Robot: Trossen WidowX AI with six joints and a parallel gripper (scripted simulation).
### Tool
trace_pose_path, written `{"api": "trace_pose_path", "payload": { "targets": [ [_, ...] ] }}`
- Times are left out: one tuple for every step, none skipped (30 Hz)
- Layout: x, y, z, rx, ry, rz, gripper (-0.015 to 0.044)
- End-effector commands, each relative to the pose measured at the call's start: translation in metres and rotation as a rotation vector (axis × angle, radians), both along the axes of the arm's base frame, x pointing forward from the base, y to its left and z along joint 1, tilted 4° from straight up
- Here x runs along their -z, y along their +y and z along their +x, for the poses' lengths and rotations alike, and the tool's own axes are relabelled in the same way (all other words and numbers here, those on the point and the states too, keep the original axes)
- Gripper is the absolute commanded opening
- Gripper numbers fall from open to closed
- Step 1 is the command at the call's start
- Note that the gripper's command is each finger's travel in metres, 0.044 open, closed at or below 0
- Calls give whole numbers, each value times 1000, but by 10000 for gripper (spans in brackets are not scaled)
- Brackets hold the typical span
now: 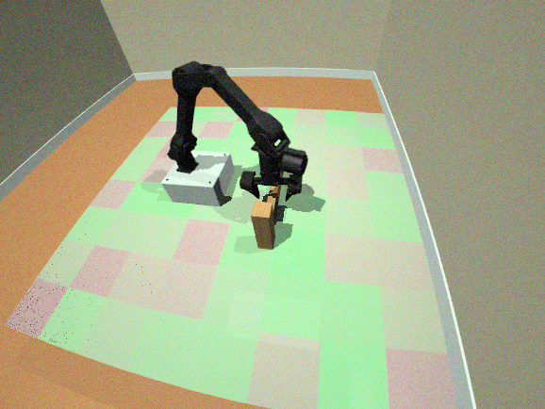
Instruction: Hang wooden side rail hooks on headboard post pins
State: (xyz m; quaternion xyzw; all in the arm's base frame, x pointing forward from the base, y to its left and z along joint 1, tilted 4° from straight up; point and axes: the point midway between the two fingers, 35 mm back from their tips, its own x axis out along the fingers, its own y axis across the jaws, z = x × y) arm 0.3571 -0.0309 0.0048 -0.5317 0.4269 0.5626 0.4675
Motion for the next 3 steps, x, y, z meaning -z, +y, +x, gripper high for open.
{"api": "trace_pose_path", "payload": {
  "targets": [
    [0,0,0,-3,-2,0,440],
    [0,0,0,-3,-2,0,440],
    [0,0,0,-3,-2,0,440]
  ]
}}
